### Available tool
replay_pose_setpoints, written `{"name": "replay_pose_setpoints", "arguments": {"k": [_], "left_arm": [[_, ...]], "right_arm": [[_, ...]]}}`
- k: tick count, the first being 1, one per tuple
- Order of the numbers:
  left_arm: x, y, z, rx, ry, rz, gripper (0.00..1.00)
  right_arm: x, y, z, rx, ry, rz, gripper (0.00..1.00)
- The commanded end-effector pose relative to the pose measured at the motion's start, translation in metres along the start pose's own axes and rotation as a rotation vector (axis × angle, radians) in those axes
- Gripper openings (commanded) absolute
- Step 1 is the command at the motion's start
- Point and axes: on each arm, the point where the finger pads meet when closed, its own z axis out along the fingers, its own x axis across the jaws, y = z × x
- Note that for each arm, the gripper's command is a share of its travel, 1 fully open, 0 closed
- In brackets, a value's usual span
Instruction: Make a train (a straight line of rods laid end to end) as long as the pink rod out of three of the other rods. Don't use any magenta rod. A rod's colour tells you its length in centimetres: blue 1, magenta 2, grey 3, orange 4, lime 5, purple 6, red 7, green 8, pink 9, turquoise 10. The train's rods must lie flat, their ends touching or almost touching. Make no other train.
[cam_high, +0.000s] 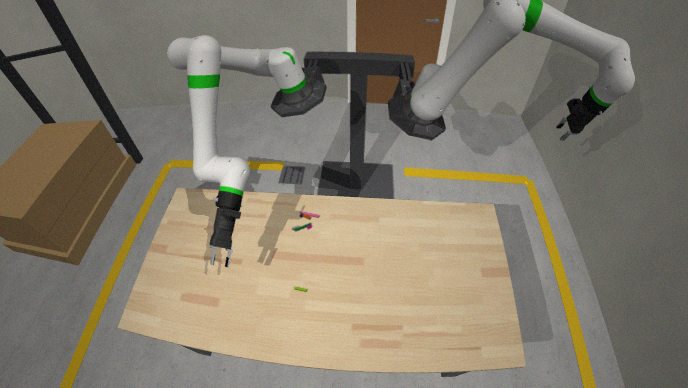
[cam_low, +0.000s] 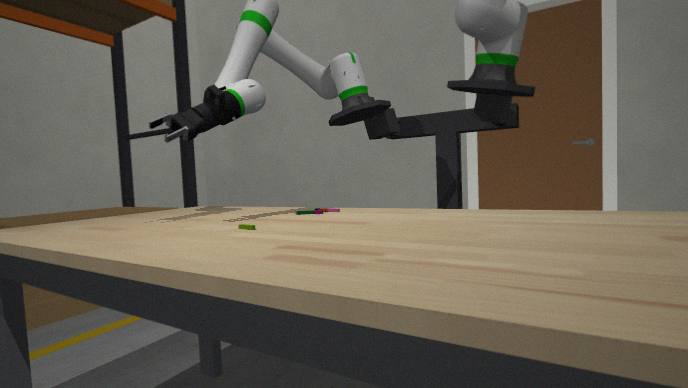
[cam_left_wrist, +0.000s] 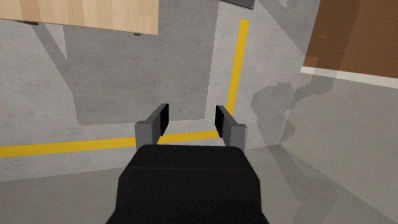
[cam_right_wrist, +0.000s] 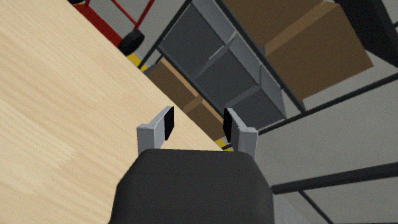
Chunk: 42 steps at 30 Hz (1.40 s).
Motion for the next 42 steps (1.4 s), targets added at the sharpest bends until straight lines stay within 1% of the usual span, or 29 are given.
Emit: {"name": "replay_pose_setpoints", "arguments": {"k": [1, 6, 11, 13, 22, 28, 42], "left_arm": [[0.050, -0.001, -0.010, 0.050, -0.033, 0.010, 1.00], [0.089, -0.007, -0.020, 0.082, -0.062, 0.017, 1.00], [0.120, -0.014, -0.030, 0.104, -0.092, 0.024, 1.00], [0.120, -0.014, -0.030, 0.104, -0.092, 0.024, 1.00], [0.162, -0.026, -0.046, 0.122, -0.139, 0.036, 1.00], [0.181, -0.033, -0.054, 0.125, -0.162, 0.042, 1.00], [0.201, -0.041, -0.064, 0.125, -0.190, 0.051, 1.00]], "right_arm": [[0.001, -0.001, 0.000, 0.001, 0.002, 0.000, 1.00], [0.001, -0.001, 0.000, 0.001, 0.002, 0.000, 1.00], [0.001, -0.001, 0.000, 0.001, 0.002, 0.000, 1.00], [0.001, -0.001, 0.000, 0.001, 0.002, 0.000, 1.00], [0.001, -0.001, 0.000, 0.001, 0.002, 0.000, 1.00], [0.001, -0.001, 0.000, 0.001, 0.002, 0.000, 1.00], [0.001, -0.001, 0.000, 0.001, 0.002, 0.000, 1.00]]}}
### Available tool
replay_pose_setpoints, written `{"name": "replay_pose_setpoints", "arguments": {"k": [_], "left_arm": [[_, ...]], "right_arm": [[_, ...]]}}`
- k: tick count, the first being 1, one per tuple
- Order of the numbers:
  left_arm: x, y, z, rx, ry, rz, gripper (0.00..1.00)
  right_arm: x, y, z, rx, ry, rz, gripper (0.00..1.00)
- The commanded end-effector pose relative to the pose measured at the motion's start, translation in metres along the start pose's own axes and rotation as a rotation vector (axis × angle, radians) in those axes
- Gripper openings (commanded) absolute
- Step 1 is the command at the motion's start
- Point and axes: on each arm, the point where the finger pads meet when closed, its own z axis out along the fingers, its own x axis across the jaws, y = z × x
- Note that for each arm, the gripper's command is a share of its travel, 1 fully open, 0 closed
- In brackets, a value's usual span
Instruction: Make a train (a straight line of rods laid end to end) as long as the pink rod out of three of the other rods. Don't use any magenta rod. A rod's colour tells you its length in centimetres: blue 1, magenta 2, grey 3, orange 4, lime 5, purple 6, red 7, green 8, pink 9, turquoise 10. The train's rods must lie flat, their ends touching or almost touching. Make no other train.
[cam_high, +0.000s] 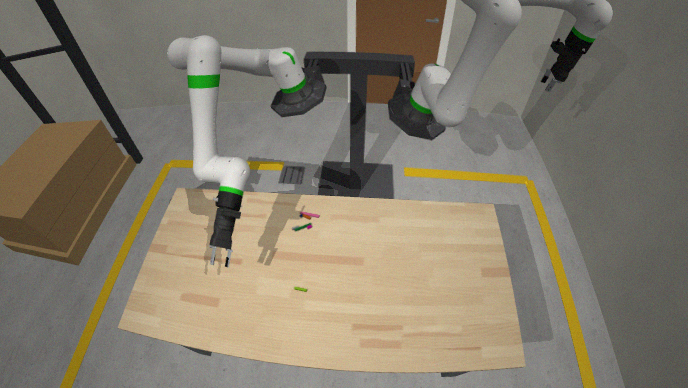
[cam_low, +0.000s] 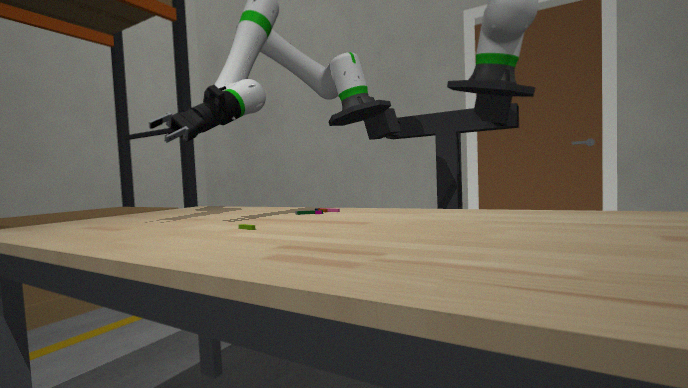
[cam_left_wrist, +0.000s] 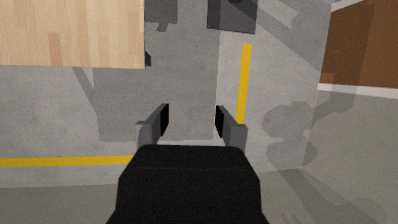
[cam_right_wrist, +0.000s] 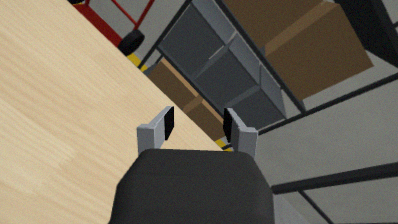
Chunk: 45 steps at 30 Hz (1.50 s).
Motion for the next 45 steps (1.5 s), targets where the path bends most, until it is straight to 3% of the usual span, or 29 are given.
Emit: {"name": "replay_pose_setpoints", "arguments": {"k": [1, 23, 27, 34, 39, 40, 45], "left_arm": [[0.004, -0.002, -0.004, -0.002, -0.007, 0.003, 1.00], [0.008, -0.005, -0.007, -0.003, -0.014, 0.006, 1.00], [0.008, -0.005, -0.007, -0.003, -0.014, 0.006, 1.00], [0.008, -0.005, -0.007, -0.003, -0.014, 0.006, 1.00], [0.008, -0.005, -0.007, -0.003, -0.014, 0.006, 1.00], [0.008, -0.005, -0.007, -0.003, -0.014, 0.006, 1.00], [0.008, -0.005, -0.007, -0.003, -0.014, 0.006, 1.00]], "right_arm": [[0.001, -0.001, 0.000, 0.001, 0.002, 0.000, 1.00], [-0.001, -0.001, 0.000, -0.001, -0.004, 0.005, 1.00], [-0.047, -0.001, -0.011, -0.036, -0.100, 0.091, 1.00], [-0.102, 0.003, -0.031, -0.096, -0.213, 0.193, 1.00], [-0.126, 0.005, -0.041, -0.129, -0.260, 0.236, 1.00], [-0.149, 0.008, -0.052, -0.165, -0.303, 0.277, 1.00], [-0.184, 0.015, -0.072, -0.228, -0.367, 0.338, 1.00]]}}
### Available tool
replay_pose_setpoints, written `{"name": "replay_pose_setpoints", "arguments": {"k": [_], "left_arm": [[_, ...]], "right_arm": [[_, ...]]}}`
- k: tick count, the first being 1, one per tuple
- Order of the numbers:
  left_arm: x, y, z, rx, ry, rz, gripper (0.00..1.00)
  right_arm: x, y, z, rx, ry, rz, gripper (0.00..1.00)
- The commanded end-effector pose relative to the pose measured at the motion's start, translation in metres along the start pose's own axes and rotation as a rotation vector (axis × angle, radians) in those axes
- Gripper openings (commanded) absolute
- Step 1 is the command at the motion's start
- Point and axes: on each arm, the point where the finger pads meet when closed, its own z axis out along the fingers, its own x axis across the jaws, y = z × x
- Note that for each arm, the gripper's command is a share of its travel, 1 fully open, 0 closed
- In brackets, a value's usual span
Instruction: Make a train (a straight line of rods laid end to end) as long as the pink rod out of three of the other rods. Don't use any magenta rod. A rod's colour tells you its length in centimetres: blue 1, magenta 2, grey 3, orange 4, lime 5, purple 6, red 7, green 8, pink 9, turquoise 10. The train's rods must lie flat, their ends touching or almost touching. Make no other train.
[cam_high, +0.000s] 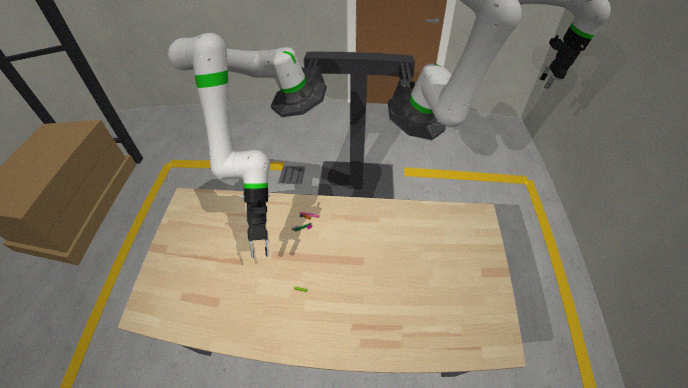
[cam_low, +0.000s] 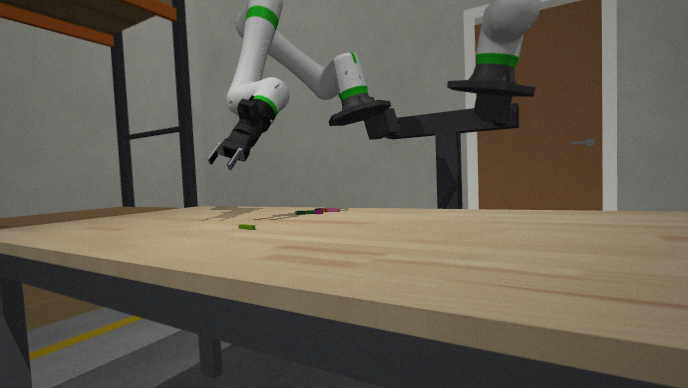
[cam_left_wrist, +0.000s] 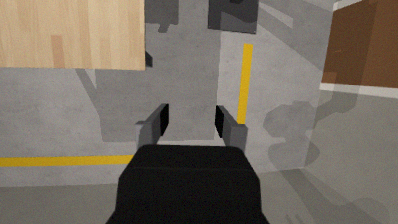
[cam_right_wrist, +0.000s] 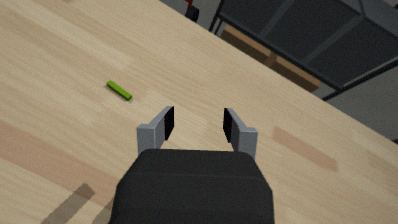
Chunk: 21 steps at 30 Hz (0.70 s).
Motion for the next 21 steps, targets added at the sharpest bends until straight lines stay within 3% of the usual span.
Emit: {"name": "replay_pose_setpoints", "arguments": {"k": [1, 9, 11, 12, 21], "left_arm": [[0.000, 0.000, -0.001, -0.002, 0.000, 0.000, 1.00], [0.000, 0.000, -0.001, -0.002, 0.000, 0.000, 1.00], [0.000, 0.000, -0.001, -0.002, 0.000, 0.000, 1.00], [0.000, 0.000, -0.001, -0.002, 0.000, 0.000, 1.00], [0.000, 0.000, -0.001, -0.002, 0.000, 0.000, 1.00]], "right_arm": [[-0.036, 0.018, -0.007, -0.060, -0.077, 0.069, 1.00], [-0.094, 0.058, -0.027, -0.192, -0.160, 0.179, 1.00], [-0.094, 0.058, -0.027, -0.192, -0.160, 0.179, 1.00], [-0.113, 0.073, -0.037, -0.246, -0.183, 0.217, 1.00], [-0.164, 0.123, -0.073, -0.417, -0.222, 0.321, 1.00]]}}
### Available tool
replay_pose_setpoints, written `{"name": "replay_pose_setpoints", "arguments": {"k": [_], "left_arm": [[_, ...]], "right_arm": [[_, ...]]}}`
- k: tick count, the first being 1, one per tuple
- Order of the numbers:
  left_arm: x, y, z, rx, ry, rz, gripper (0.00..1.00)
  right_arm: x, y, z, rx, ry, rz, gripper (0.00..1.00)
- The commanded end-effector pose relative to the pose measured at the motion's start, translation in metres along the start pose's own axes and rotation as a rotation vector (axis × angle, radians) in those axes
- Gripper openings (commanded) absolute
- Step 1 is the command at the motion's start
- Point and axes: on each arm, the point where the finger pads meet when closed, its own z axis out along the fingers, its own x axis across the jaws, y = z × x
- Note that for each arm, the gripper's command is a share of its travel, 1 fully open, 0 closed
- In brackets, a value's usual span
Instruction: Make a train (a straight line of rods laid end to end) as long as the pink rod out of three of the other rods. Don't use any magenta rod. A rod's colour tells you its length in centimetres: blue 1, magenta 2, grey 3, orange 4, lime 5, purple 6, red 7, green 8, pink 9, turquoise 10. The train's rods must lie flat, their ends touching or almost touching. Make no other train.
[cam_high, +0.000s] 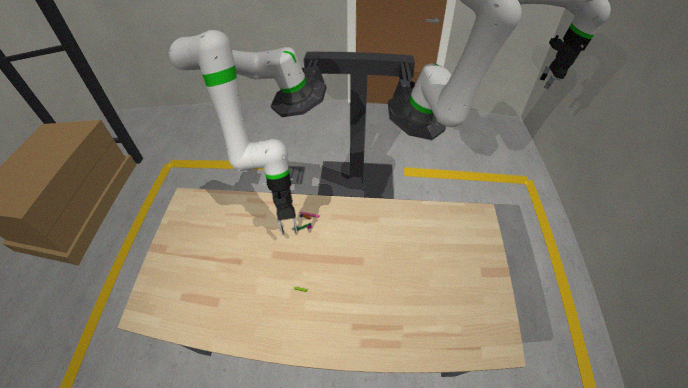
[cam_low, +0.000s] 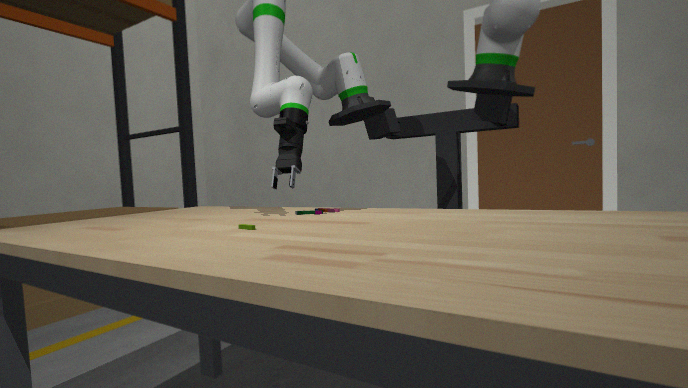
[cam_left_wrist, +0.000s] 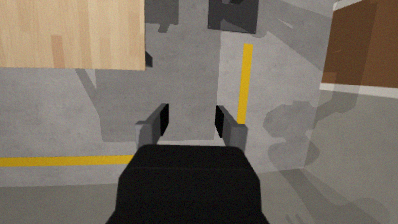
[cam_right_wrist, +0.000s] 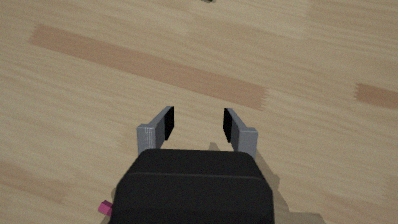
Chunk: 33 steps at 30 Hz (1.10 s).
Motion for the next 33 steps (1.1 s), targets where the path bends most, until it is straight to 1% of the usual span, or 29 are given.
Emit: {"name": "replay_pose_setpoints", "arguments": {"k": [1, 5, 7, 8, 16, 18, 33], "left_arm": [[0.000, 0.000, -0.001, -0.002, 0.000, 0.000, 1.00], [0.000, 0.000, -0.001, -0.002, 0.000, 0.000, 1.00], [0.000, 0.000, -0.001, -0.002, 0.000, 0.000, 1.00], [0.000, 0.000, -0.001, -0.002, 0.000, 0.000, 1.00], [0.000, 0.000, -0.001, -0.002, 0.000, 0.000, 1.00], [0.000, 0.000, -0.001, -0.002, 0.000, 0.000, 1.00], [0.000, 0.000, -0.001, -0.002, 0.000, 0.000, 1.00]], "right_arm": [[-0.018, 0.037, -0.005, -0.088, -0.008, 0.061, 1.00], [-0.031, 0.071, -0.011, -0.166, -0.005, 0.112, 1.00], [-0.031, 0.071, -0.011, -0.166, -0.005, 0.112, 1.00], [-0.039, 0.095, -0.017, -0.221, 0.004, 0.148, 1.00], [-0.052, 0.157, -0.038, -0.357, 0.052, 0.234, 1.00], [-0.053, 0.168, -0.043, -0.380, 0.064, 0.250, 1.00], [-0.053, 0.171, -0.044, -0.387, 0.068, 0.254, 1.00]]}}
